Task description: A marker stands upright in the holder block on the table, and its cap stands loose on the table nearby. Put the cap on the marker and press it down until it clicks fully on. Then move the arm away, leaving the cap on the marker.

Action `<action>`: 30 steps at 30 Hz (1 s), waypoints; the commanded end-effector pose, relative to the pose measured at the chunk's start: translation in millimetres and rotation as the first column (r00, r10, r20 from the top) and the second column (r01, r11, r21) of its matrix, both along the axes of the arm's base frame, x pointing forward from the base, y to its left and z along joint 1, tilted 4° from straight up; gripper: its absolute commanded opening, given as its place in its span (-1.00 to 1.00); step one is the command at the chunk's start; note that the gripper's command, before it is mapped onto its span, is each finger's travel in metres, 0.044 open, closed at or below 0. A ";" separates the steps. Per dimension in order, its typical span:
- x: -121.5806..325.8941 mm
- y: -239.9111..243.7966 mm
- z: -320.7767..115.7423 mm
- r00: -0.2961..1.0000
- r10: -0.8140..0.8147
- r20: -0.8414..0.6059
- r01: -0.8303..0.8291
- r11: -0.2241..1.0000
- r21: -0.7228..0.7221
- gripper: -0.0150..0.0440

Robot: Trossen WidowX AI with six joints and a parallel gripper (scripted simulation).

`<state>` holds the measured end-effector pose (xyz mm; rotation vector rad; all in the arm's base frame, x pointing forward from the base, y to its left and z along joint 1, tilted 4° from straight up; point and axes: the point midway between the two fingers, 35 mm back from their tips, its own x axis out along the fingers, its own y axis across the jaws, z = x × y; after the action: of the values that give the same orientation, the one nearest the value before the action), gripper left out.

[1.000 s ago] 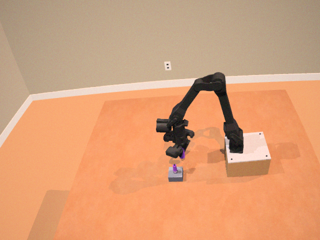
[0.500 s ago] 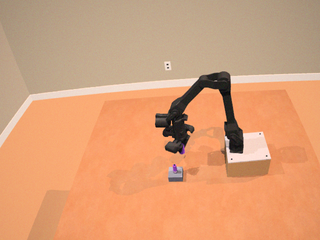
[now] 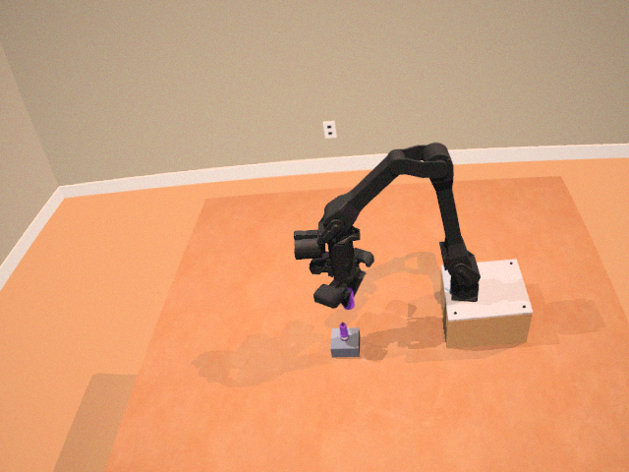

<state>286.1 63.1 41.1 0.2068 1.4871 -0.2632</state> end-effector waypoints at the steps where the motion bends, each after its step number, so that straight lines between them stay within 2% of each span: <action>1: 1.1 11.6 4.0 1.000 -0.003 -0.002 0.003 1.000 -0.005 -0.49; 18: -2.3 66.4 24.6 1.000 -0.003 -0.002 0.003 1.000 -0.002 -0.49; 30: -2.0 67.6 16.6 1.000 -0.003 -0.002 0.003 1.000 -0.002 -0.49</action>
<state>283.9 131.5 60.8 0.2094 1.4898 -0.2595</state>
